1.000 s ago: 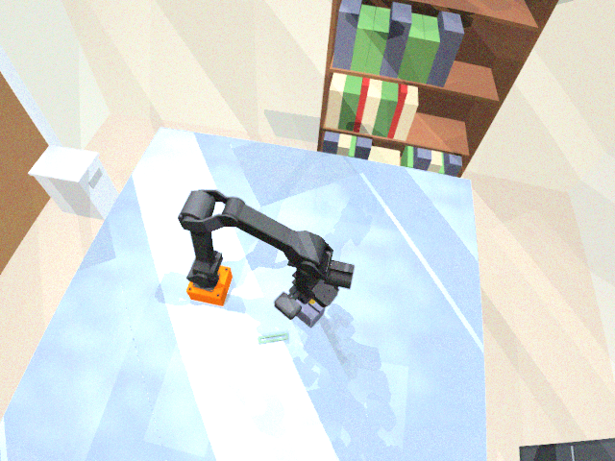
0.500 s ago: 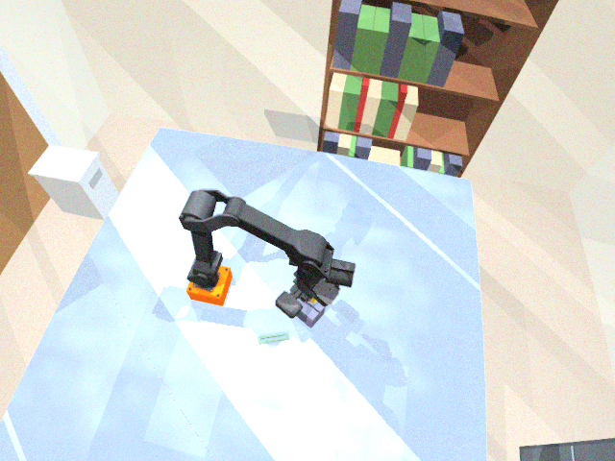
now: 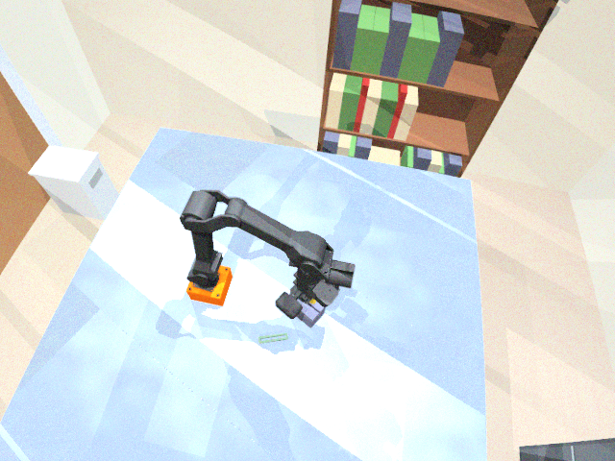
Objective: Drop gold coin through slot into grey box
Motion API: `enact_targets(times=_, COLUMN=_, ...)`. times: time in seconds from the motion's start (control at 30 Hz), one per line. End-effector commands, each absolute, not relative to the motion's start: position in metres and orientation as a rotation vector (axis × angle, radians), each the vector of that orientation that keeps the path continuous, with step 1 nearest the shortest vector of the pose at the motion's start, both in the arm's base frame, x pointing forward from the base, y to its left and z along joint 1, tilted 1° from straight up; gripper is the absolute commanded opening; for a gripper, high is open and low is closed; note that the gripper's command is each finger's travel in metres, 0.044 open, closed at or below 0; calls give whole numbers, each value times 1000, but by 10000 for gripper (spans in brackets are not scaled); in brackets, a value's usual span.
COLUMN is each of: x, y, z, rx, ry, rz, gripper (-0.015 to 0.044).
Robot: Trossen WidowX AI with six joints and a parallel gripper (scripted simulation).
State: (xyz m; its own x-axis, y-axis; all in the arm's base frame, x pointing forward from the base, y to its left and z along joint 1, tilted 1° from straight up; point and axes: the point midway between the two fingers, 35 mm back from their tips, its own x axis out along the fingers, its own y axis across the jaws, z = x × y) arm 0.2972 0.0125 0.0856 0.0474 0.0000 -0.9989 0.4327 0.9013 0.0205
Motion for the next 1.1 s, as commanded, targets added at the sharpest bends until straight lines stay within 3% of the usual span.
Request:
enact_targets(times=0.0, x=297, y=13, z=83, rx=363, ry=1495, rz=-346, gripper=0)
enact_targets(times=0.67, x=298, y=12, z=73, rx=360, ry=1495, rz=-343, gripper=0)
enact_targets(times=0.87, x=297, y=12, z=75, rx=359, ry=1496, rz=-343, gripper=157)
enact_targets(times=1.07, x=297, y=12, z=75, rx=359, ry=1496, rz=-343, gripper=161)
